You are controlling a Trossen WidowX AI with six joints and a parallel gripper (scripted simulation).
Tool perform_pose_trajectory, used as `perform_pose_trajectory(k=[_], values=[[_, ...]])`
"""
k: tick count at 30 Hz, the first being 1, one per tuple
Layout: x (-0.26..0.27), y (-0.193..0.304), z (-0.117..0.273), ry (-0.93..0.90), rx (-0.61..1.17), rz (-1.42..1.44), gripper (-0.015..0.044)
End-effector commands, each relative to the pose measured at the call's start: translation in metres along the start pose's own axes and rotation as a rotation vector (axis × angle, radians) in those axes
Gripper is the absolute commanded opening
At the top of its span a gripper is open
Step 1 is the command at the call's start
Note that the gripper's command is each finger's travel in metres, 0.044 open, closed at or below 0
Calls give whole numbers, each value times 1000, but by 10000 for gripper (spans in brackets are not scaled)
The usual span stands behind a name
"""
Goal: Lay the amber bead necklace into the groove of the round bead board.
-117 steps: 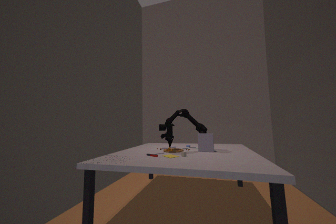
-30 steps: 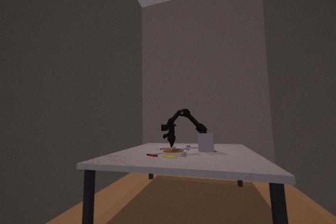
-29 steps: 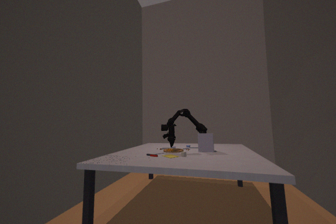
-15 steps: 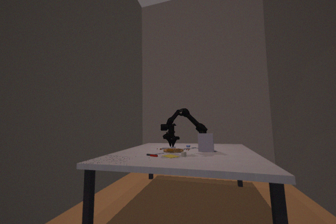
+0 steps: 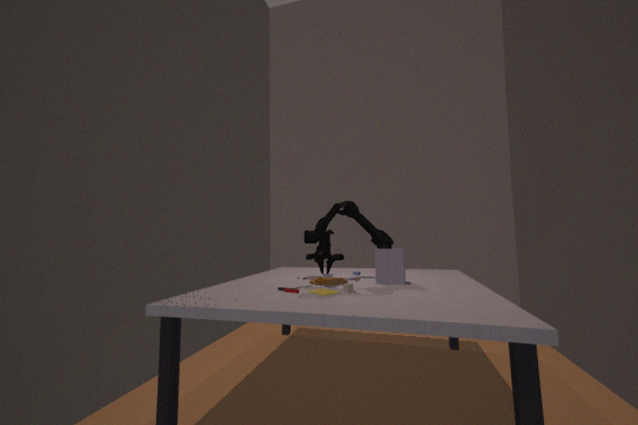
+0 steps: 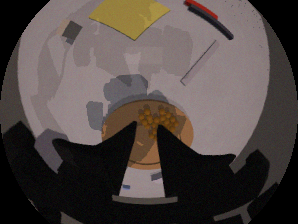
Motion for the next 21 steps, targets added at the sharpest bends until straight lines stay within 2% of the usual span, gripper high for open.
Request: perform_pose_trajectory(k=[1, 6, 10, 21], values=[[0, -2, 1, -3, -4, 29, 120], [0, -2, -14, -3, -3, 29, 120], [-1, -4, -7, 2, -12, 19, 120], [-1, -3, -22, 0, -8, 24, 120]])
Point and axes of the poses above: the point midway between the two fingers, 35 mm back from their tips, its own z axis back along the fingers, its own x axis across the jaws, y = z × x, the point moved 3 cm from there along z, back along the fingers, and after that the axes turned 13 degrees about -z, right-handed, at the moved point
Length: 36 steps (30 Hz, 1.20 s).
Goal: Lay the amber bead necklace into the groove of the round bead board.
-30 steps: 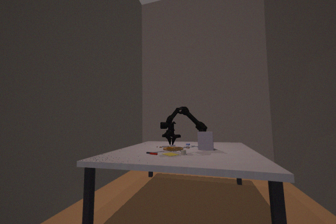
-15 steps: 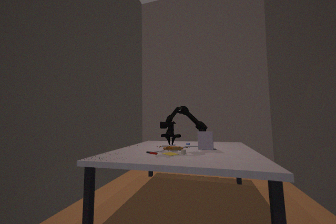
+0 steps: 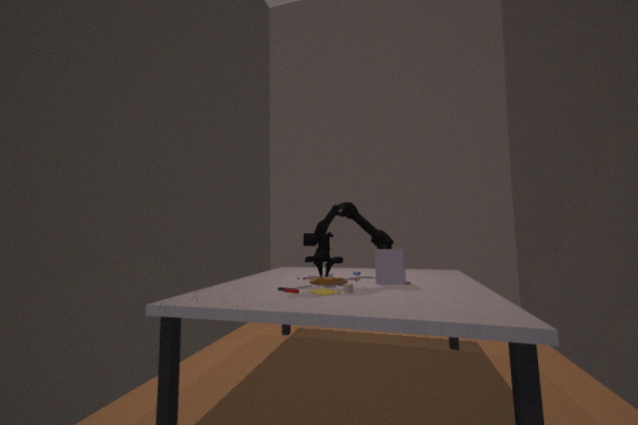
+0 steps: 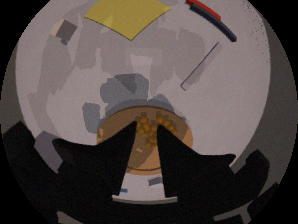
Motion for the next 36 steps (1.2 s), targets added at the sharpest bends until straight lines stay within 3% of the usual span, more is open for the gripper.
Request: perform_pose_trajectory(k=[1, 17, 22, 36], values=[[1, 2, -10, -3, 10, 8, 120], [3, 4, -26, -5, 15, 13, 120], [2, 2, -23, -6, 10, 6, 0], [2, 2, -23, -6, 10, 6, 0]])
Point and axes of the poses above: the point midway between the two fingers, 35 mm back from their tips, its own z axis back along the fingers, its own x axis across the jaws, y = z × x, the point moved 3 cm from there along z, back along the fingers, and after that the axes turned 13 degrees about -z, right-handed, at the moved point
